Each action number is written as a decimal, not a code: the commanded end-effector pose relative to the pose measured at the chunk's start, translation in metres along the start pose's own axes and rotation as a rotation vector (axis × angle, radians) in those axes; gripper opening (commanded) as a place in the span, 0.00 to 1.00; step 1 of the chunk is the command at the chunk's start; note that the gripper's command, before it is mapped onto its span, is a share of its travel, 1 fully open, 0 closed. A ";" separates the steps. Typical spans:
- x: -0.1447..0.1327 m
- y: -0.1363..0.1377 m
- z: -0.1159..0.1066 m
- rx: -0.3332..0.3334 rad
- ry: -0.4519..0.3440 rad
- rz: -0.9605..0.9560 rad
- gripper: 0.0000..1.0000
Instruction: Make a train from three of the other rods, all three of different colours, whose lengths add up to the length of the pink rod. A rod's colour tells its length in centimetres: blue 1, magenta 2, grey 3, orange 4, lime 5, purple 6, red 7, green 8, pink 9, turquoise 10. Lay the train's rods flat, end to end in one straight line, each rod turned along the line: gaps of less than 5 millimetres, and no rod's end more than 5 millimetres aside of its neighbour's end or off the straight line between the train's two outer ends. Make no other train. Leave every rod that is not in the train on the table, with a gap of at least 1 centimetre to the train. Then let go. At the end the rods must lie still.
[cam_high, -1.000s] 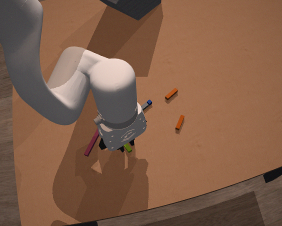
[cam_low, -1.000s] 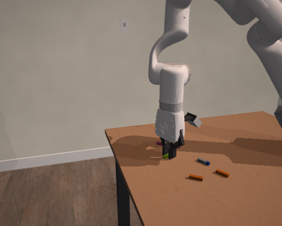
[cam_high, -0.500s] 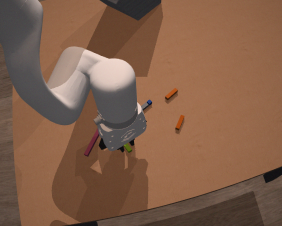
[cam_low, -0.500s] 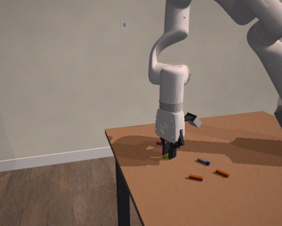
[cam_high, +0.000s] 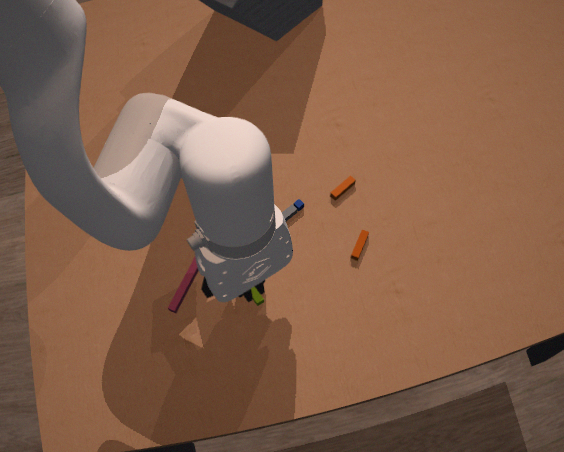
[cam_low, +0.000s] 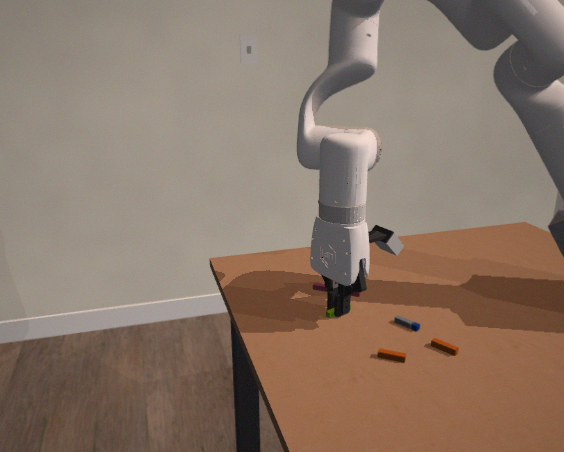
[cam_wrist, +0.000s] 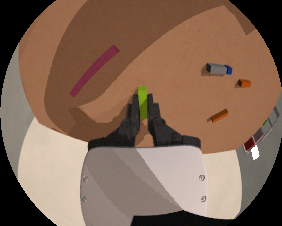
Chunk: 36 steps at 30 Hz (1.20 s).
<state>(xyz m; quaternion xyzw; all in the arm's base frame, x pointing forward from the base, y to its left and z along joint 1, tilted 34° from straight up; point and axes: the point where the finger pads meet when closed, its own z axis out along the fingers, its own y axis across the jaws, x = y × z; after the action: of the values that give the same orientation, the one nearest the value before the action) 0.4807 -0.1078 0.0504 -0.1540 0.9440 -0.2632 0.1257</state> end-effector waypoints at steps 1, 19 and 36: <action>-0.001 0.000 -0.001 0.001 -0.003 0.000 0.04; -0.001 0.000 -0.001 0.001 -0.003 0.000 0.04; -0.001 0.000 -0.050 0.001 -0.003 0.000 0.04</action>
<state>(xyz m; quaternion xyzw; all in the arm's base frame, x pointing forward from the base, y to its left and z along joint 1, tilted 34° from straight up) 0.4706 -0.0937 0.0753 -0.1540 0.9440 -0.2634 0.1258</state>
